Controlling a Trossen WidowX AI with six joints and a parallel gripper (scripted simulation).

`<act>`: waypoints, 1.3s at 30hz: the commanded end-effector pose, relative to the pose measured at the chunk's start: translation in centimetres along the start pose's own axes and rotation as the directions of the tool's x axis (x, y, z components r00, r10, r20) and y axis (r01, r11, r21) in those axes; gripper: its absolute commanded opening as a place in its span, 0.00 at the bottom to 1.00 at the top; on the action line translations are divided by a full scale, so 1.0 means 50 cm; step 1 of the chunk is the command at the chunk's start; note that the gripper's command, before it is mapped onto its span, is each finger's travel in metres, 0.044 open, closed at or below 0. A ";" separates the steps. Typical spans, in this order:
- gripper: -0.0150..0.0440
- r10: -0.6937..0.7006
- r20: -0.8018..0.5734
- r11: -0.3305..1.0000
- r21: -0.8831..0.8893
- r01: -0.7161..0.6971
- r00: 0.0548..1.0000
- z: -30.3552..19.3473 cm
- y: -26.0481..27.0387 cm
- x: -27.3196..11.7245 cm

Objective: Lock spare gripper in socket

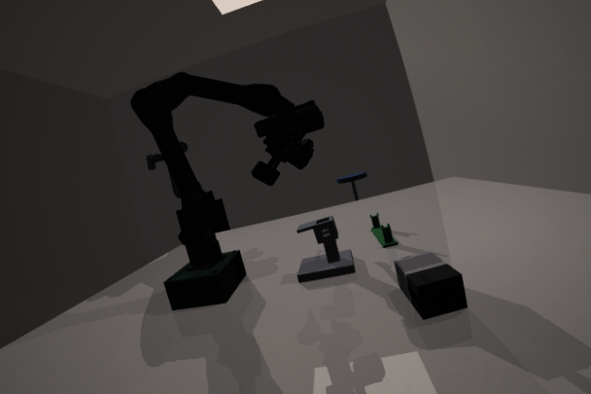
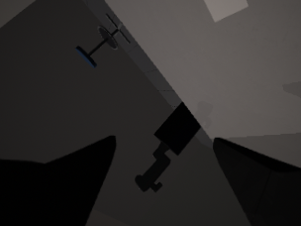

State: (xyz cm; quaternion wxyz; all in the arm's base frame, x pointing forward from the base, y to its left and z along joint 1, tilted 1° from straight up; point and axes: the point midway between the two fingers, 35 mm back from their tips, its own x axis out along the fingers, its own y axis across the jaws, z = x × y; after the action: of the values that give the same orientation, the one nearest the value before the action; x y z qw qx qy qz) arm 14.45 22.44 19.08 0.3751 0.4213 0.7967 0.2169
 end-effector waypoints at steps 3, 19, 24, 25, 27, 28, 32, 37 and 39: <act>0.80 -0.058 0.058 0.988 -0.142 0.066 0.997 0.018 -0.006 -0.001; 0.76 -0.581 0.575 -0.286 -0.806 0.517 0.575 0.179 -0.043 -0.125; 0.76 -0.630 0.630 -0.515 -0.776 0.364 0.453 0.196 -0.040 -0.159; 0.76 -0.637 0.639 -0.552 -0.769 0.324 0.431 0.199 -0.039 -0.166; 0.76 -0.646 0.650 -0.608 -0.755 0.245 0.399 0.203 -0.037 -0.175; 0.76 -0.648 0.652 -0.616 -0.752 0.234 0.393 0.203 -0.037 -0.177; 0.76 -0.648 0.652 -0.616 -0.752 0.234 0.393 0.203 -0.037 -0.177; 0.76 -0.648 0.652 -0.616 -0.752 0.234 0.393 0.203 -0.037 -0.177; 0.76 -0.648 0.652 -0.616 -0.752 0.234 0.393 0.203 -0.037 -0.177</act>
State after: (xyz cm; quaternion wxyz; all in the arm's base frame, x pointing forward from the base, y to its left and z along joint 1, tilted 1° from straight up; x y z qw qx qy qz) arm 23.63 15.22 14.65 0.5223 -0.4690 0.4890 0.5178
